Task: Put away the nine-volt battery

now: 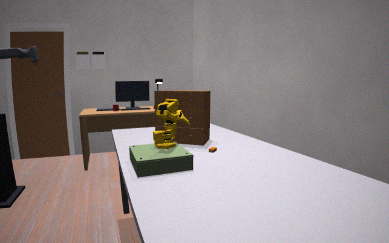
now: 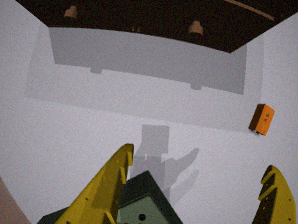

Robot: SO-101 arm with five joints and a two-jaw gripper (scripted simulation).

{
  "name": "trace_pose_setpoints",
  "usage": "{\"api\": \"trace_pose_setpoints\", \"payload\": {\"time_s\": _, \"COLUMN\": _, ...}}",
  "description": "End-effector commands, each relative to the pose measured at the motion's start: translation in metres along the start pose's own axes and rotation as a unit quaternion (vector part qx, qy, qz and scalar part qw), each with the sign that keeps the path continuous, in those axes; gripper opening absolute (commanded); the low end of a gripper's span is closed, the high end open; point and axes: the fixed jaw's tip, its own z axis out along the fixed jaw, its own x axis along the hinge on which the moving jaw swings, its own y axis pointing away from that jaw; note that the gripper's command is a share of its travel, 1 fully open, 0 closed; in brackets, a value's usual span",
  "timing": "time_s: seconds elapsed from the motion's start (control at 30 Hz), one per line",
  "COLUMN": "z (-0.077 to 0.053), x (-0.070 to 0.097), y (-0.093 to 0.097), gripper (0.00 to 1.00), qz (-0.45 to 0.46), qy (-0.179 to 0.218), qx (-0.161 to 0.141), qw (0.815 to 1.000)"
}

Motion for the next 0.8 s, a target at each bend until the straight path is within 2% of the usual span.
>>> {"api": "trace_pose_setpoints", "payload": {"time_s": 0.0, "z": 0.0014, "x": 0.0043, "y": 0.0015, "gripper": 0.50, "qz": -0.005, "qy": 0.008, "qx": -0.003, "qw": 1.000}}
{"api": "trace_pose_setpoints", "payload": {"time_s": 0.67, "z": 0.0014, "x": 0.0043, "y": 0.0015, "gripper": 0.50, "qz": -0.005, "qy": 0.008, "qx": -0.003, "qw": 1.000}}
{"api": "trace_pose_setpoints", "payload": {"time_s": 0.77, "z": 0.0014, "x": 0.0049, "y": 0.0019, "gripper": 0.50, "qz": -0.043, "qy": 0.008, "qx": -0.004, "qw": 0.999}}
